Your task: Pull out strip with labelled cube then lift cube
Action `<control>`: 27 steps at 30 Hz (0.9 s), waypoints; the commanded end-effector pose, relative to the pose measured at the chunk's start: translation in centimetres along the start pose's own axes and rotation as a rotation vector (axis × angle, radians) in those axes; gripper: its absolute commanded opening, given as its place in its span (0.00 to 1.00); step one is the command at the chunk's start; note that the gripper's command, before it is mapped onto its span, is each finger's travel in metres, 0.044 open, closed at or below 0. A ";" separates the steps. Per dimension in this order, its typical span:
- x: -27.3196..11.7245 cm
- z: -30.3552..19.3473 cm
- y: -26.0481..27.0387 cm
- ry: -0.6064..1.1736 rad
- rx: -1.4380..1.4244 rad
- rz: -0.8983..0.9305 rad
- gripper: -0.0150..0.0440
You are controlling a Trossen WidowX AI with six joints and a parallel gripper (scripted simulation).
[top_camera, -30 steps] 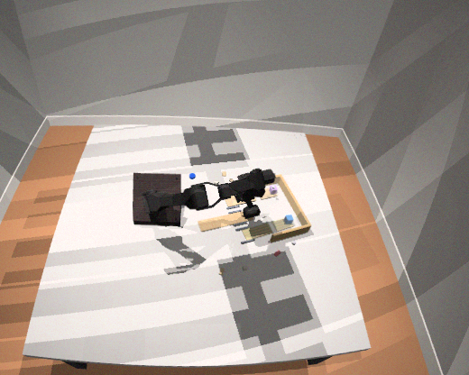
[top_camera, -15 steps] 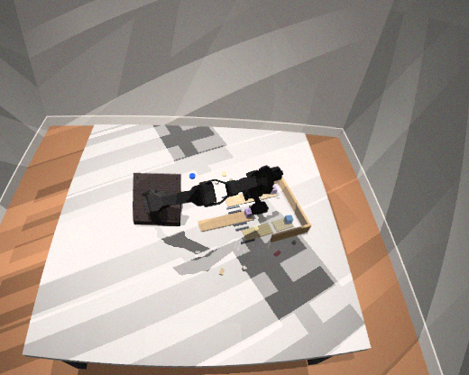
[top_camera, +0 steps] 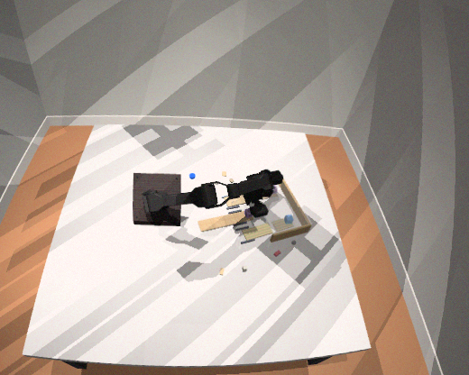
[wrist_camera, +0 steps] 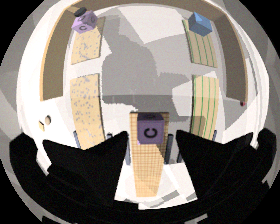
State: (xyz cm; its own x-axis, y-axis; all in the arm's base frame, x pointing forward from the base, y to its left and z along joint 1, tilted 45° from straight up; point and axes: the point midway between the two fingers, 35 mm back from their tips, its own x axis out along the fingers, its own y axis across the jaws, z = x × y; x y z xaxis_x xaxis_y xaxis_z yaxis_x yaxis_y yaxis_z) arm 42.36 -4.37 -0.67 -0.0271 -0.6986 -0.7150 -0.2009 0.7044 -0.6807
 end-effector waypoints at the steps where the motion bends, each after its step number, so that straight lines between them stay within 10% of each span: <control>1: 1.1 -0.2 0.1 0.008 -0.009 -0.003 0.68; 22: 3.4 -0.3 0.1 0.008 -0.009 -0.005 0.68; 27: 3.2 -0.2 0.1 0.005 -0.001 0.000 0.49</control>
State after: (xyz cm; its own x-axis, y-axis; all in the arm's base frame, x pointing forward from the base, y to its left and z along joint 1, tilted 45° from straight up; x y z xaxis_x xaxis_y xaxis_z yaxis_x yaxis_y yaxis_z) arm 42.08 -6.56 -2.95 -0.0322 -0.6991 -0.7143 -0.2026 0.7044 -0.6802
